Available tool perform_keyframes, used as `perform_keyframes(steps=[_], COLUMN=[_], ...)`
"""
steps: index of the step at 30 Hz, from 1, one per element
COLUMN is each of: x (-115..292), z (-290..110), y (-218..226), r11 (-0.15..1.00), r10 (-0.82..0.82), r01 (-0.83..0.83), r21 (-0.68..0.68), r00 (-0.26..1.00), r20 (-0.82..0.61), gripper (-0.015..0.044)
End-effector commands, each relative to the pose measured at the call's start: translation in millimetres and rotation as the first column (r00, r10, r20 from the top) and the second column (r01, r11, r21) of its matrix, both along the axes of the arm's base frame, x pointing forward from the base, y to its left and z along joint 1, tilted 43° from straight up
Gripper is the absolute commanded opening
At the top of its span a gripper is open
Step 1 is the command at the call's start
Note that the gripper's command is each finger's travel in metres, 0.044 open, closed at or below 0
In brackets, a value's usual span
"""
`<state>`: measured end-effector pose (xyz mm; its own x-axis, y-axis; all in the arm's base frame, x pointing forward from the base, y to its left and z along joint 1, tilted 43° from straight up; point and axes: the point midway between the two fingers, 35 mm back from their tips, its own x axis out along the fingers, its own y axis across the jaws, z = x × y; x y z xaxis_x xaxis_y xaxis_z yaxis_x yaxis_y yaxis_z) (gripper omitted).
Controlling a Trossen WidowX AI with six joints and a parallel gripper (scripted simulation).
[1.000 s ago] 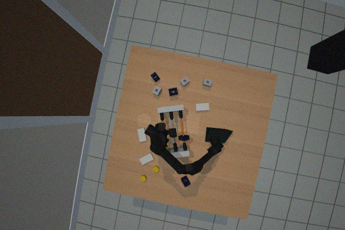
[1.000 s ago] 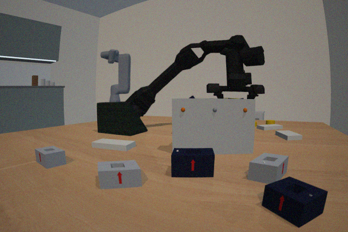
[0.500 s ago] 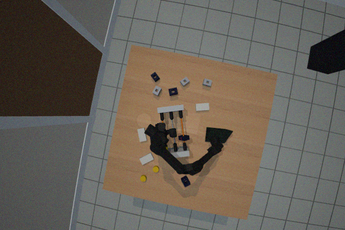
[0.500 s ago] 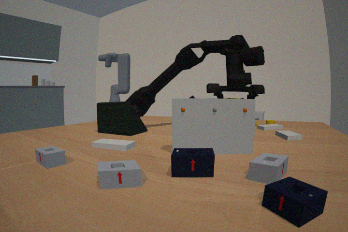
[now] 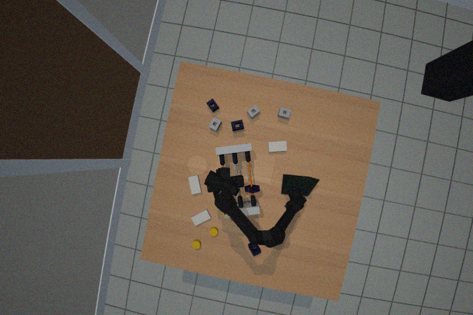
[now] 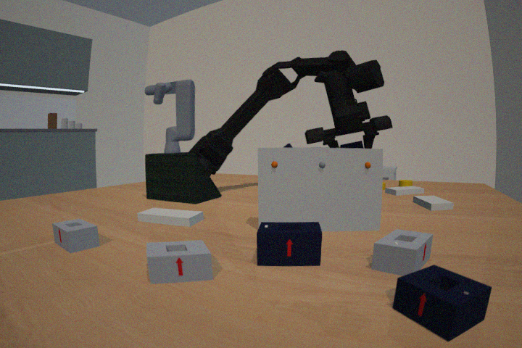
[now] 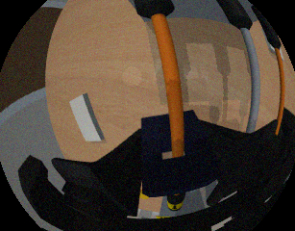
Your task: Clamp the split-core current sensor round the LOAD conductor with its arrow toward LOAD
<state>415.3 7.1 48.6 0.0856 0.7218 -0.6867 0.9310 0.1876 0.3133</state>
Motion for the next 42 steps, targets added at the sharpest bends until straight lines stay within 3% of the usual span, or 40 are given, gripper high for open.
perform_keyframes(steps=[1, 27, 42], x=[0.2, -0.4, -0.4], z=[5.3, 2.4, 2.4], y=[-3.4, -1.0, -1.0], r11=[0.999, 0.999, 0.999], r10=[-0.039, -0.028, -0.028], r01=[0.038, 0.027, 0.027], r21=[0.025, 0.019, 0.019], r00=[0.998, 0.999, 0.999], r20=[0.041, 0.036, 0.036], gripper=[0.0000, 0.0000, 0.0394])
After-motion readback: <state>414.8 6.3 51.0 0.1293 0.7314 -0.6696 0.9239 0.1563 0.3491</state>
